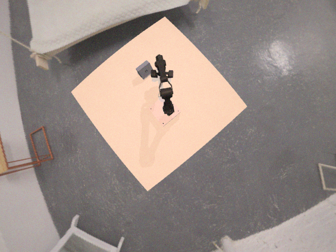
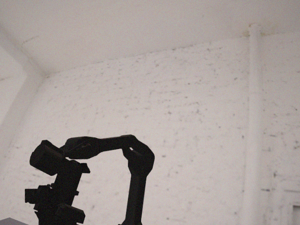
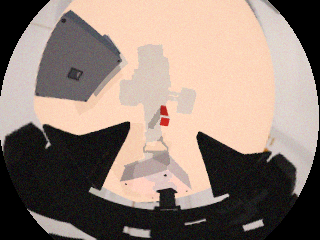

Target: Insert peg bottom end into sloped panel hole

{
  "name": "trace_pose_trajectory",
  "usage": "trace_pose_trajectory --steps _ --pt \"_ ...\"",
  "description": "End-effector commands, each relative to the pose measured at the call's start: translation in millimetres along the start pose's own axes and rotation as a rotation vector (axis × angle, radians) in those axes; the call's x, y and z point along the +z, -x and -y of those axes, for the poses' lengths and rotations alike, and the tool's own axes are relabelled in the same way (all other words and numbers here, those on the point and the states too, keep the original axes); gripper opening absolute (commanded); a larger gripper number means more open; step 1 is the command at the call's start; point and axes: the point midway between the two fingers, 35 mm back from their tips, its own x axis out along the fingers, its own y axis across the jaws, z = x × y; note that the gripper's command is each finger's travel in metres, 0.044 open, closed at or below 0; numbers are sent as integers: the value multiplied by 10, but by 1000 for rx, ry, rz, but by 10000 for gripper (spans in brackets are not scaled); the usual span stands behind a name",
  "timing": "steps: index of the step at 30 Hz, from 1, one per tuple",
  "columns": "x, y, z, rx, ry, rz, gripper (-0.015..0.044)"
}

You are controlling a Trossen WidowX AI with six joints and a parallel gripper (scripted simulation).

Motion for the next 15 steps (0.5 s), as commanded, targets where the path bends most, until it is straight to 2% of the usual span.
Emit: trace_pose_trajectory --steps 1,15 --pt "15 -17 2 7 -12 0 440" --pt "27 -239 -1 8 -12 0 440"
